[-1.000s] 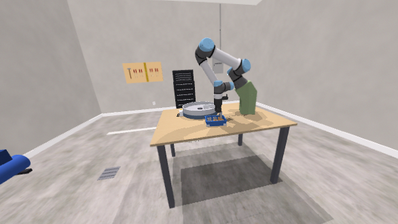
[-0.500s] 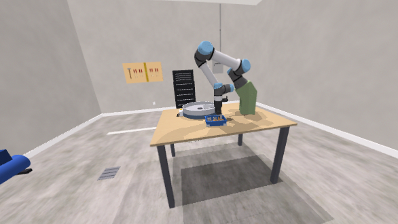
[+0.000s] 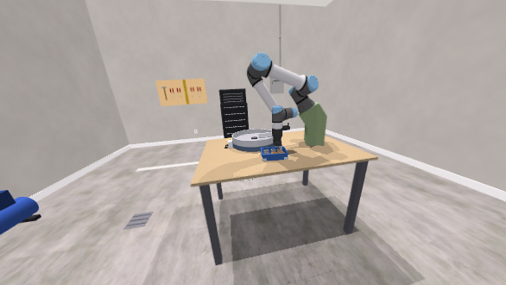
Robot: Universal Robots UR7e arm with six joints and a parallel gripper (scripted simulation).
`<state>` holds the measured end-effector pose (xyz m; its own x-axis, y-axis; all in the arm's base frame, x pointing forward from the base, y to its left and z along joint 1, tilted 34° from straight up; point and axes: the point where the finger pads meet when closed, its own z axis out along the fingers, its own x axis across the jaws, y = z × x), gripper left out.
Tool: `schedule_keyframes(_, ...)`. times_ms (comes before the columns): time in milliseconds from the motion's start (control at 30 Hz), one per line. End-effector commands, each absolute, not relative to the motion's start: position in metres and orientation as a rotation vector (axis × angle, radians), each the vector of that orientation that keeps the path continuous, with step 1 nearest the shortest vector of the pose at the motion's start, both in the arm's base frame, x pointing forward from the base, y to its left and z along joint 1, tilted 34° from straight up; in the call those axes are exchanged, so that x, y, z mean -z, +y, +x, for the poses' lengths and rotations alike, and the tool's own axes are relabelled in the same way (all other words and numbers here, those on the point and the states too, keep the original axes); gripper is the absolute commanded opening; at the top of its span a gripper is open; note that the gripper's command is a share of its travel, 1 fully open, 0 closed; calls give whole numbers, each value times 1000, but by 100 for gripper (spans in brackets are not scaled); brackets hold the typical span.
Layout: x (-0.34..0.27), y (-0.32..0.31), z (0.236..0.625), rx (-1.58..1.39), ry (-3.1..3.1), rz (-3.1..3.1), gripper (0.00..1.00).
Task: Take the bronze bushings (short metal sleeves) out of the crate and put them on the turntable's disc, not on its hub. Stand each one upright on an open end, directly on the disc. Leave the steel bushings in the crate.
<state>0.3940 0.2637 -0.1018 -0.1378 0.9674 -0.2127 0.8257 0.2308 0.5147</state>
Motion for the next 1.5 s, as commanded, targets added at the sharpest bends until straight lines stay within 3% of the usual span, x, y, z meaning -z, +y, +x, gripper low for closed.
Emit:
schedule_keyframes(0,101,265,395,-380,2011,1640,36)
schedule_keyframes(667,101,265,395,-380,2011,1640,36)
schedule_keyframes(700,101,265,395,-380,2011,1640,0)
schedule_keyframes(1467,101,265,395,-380,2011,1640,0)
